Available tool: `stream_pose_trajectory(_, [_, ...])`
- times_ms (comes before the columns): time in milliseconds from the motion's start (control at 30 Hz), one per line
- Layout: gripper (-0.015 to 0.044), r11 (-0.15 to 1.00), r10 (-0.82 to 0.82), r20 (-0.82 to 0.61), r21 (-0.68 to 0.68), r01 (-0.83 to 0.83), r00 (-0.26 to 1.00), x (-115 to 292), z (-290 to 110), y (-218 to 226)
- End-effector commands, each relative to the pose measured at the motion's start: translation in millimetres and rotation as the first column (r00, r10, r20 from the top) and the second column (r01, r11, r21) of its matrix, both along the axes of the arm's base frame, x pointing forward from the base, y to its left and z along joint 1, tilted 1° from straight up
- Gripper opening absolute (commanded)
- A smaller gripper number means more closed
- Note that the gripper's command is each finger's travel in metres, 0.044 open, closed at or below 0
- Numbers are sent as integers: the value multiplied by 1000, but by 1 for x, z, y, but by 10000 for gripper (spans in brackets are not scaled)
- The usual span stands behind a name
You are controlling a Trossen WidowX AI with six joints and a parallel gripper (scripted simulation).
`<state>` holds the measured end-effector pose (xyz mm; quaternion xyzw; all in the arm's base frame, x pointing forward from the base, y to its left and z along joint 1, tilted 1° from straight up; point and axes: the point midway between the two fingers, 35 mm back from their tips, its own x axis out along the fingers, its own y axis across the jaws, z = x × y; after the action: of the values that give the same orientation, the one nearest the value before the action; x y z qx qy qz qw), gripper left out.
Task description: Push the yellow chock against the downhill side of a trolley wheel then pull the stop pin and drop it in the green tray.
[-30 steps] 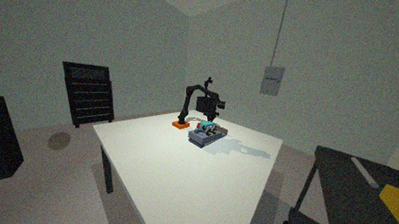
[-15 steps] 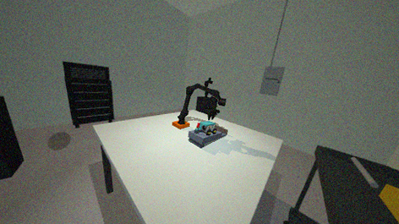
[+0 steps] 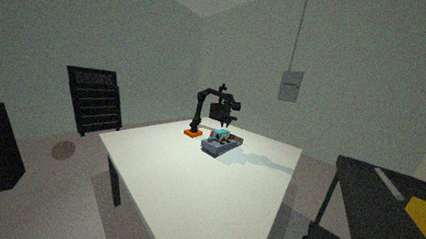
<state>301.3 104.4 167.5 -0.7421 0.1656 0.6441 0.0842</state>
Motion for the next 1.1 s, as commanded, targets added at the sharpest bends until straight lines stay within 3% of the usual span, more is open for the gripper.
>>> stream_pose_trajectory(0, [190, 958, -288, 48, -6, 288, 957, 14, 8, -36])
stream_pose_trajectory(233, [190, 723, -687, 125, 15, 691, 716, 26, 19, -98])
stream_pose_trajectory(400, [190, 500, -857, 172, 45, 865, 486, 28, 26, -136])
stream_pose_trajectory(1067, [190, 490, -862, 174, 46, 870, 476, 29, 13, -142])
